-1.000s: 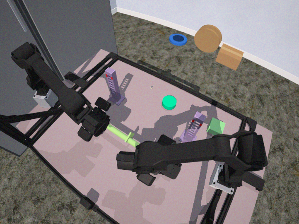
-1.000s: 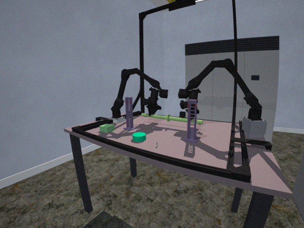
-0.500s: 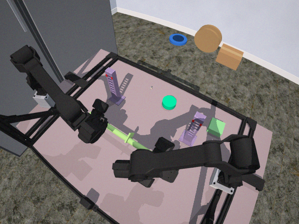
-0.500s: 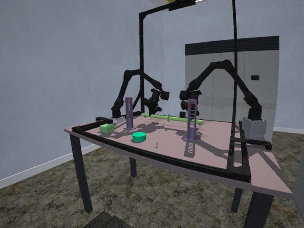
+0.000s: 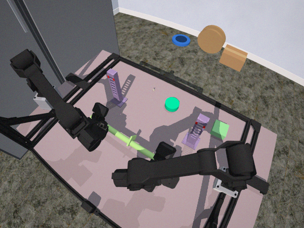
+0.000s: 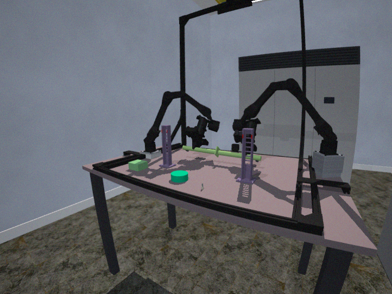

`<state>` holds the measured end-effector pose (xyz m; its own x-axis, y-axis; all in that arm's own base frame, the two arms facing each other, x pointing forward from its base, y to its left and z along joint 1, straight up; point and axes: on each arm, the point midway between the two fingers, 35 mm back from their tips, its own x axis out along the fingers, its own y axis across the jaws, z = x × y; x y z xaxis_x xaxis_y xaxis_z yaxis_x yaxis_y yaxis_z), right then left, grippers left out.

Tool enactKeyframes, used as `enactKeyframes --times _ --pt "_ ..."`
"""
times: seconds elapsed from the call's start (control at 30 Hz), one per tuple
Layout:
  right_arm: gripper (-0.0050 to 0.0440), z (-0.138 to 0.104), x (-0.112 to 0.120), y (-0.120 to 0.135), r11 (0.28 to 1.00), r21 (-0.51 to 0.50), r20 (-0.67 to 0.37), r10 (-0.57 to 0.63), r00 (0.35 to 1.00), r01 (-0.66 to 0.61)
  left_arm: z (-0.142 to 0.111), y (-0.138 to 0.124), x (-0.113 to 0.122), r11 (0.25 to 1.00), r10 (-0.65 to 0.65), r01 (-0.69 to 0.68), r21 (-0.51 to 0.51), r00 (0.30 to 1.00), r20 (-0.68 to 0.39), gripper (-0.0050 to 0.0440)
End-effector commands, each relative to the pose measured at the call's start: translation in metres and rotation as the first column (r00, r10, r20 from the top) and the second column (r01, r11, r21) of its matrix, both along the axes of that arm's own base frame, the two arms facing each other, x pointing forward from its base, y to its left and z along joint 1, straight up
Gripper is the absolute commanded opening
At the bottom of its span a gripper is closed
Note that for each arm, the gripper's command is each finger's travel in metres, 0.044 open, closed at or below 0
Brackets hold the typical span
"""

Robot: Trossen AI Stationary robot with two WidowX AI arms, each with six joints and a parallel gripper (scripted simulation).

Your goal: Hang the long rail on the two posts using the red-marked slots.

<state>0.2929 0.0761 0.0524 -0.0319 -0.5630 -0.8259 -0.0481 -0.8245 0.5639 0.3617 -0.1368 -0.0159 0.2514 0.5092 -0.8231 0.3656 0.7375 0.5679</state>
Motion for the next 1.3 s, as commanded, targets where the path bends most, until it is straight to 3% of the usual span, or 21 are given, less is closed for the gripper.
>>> enactKeyframes --times 0.0,0.67,0.8,0.87,1.27 --pt "0.0 -0.002 0.001 -0.001 1.0 -0.004 -0.03 -0.001 1.0 0.001 -0.006 -0.001 0.001 1.0 -0.003 0.003 -0.009 1.0 0.026 0.0" --pt "0.0 -0.001 0.003 0.0 1.0 0.018 -0.092 0.001 0.996 0.001 -0.032 0.0 0.0 0.999 0.001 0.003 -0.051 0.997 0.082 0.0" --pt "0.0 -0.001 0.003 0.0 1.0 0.018 -0.092 0.001 0.996 0.001 -0.032 0.0 0.0 0.999 0.001 0.003 -0.051 0.997 0.082 0.0096" --pt "0.0 -0.001 0.003 0.0 1.0 0.018 -0.092 0.001 0.996 0.001 -0.032 0.0 0.0 0.999 0.001 0.003 -0.051 0.997 0.082 0.0096" --pt "0.0 0.0 0.002 0.0 1.0 0.018 -0.092 0.001 0.996 0.001 -0.025 0.0 -0.001 0.999 0.001 0.003 -0.051 0.997 0.082 0.0384"
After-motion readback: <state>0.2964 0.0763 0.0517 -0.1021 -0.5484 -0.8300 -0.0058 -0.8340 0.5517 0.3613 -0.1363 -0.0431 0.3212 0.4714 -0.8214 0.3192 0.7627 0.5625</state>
